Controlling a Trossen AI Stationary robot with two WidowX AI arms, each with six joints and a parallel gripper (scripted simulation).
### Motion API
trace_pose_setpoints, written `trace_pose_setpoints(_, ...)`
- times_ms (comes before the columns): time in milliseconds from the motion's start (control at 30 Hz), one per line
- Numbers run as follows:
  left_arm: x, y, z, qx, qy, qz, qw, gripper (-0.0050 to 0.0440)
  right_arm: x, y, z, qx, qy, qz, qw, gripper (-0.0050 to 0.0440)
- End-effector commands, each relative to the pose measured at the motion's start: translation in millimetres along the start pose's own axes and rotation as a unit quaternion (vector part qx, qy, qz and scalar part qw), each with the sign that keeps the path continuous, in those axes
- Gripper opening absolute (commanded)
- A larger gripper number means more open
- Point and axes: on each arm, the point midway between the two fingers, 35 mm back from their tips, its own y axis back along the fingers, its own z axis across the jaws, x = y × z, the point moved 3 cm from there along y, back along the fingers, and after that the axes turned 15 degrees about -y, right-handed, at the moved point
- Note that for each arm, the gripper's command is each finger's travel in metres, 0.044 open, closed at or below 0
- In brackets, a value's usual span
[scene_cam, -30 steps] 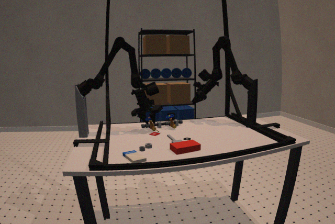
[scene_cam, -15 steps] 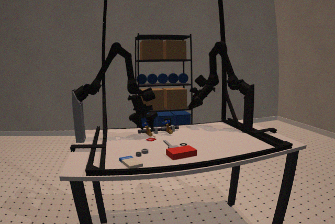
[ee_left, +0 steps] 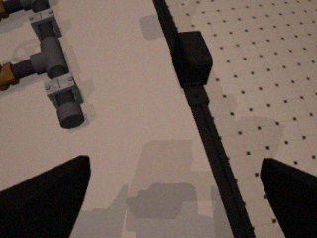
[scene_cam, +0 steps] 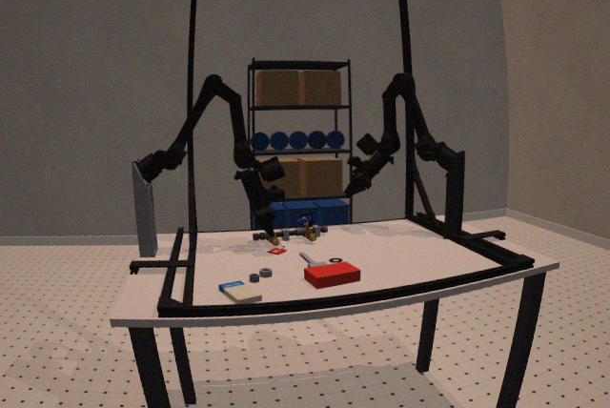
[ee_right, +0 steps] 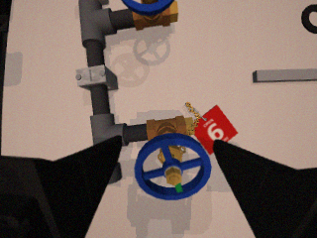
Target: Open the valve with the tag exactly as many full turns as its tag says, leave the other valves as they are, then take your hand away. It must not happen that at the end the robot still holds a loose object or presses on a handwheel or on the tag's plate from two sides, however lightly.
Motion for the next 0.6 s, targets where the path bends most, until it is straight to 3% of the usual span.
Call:
trace_pose_setpoints(0,0.0,0.0,0.0,0.000,0.000,0.000,1.000,0.0400,0.0,0.0,0.0,0.000,-0.100,0.000,0.995,0.0400)
trace_pose_setpoints(200,0.0,0.0,0.0,0.000,0.000,0.000,1.000,0.0400,0.0,0.0,0.0,0.000,-0.245,0.000,0.969,0.0400)
trace_pose_setpoints(400,0.0,0.0,0.0,0.000,0.000,0.000,1.000,0.0400,0.0,0.0,0.0,0.000,-0.380,0.000,0.925,0.0400)
trace_pose_setpoints(567,0.0,0.0,0.0,0.000,0.000,0.000,1.000,0.0400,0.0,0.0,-0.1,0.000,-0.393,0.000,0.919,0.0400)
